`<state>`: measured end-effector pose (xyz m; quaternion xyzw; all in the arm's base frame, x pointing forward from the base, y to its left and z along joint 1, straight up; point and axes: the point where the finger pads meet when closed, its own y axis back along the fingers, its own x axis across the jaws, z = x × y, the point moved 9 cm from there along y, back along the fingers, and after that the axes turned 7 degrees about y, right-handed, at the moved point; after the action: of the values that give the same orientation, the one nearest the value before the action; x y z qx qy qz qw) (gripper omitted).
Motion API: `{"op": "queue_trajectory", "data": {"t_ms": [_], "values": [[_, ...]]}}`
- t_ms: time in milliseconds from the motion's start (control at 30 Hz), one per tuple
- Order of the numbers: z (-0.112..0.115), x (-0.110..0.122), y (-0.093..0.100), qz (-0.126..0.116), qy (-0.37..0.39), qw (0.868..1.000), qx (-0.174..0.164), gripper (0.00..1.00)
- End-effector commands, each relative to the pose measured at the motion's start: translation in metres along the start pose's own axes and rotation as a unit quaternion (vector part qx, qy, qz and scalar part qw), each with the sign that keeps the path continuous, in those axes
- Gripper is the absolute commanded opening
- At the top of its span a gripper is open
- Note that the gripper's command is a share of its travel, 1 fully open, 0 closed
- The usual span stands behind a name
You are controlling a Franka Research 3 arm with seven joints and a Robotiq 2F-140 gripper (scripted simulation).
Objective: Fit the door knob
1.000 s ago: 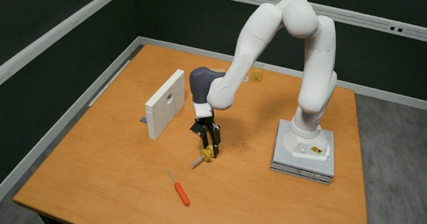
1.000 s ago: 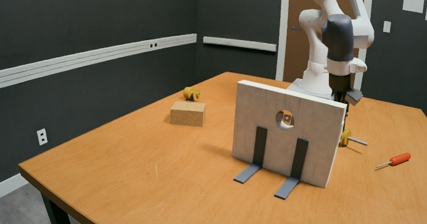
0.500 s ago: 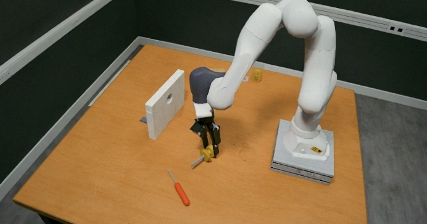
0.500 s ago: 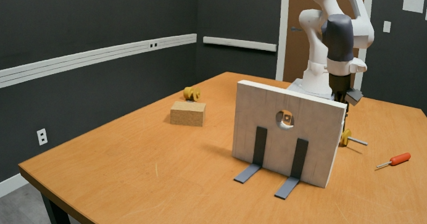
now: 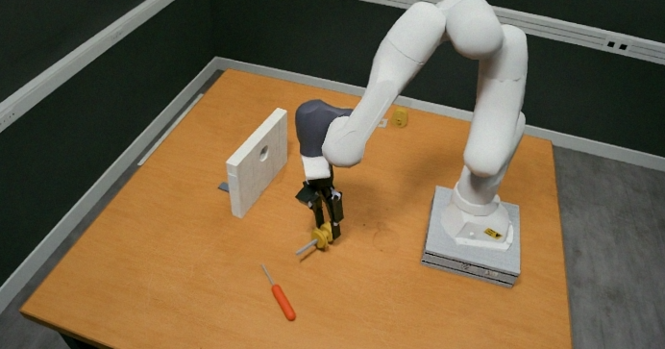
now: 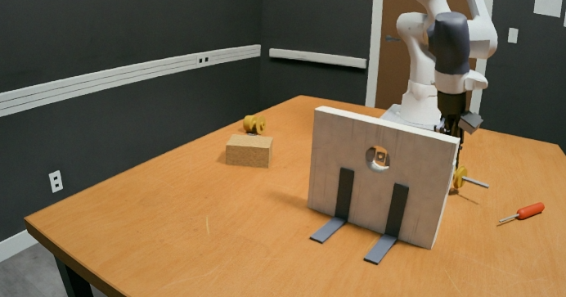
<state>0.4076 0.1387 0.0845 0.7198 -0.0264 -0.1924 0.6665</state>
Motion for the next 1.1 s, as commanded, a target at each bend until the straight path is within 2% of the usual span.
{"op": "queue_trajectory", "data": {"t_ms": [0, 500, 1067], "values": [[0.001, -0.004, 0.009, -0.005, 0.003, 1.000, -0.001, 0.42], [0.000, -0.007, 0.018, -0.005, 0.003, 1.000, -0.001, 0.42], [-0.001, -0.014, 0.049, -0.005, 0.003, 1.000, -0.001, 0.42]]}}
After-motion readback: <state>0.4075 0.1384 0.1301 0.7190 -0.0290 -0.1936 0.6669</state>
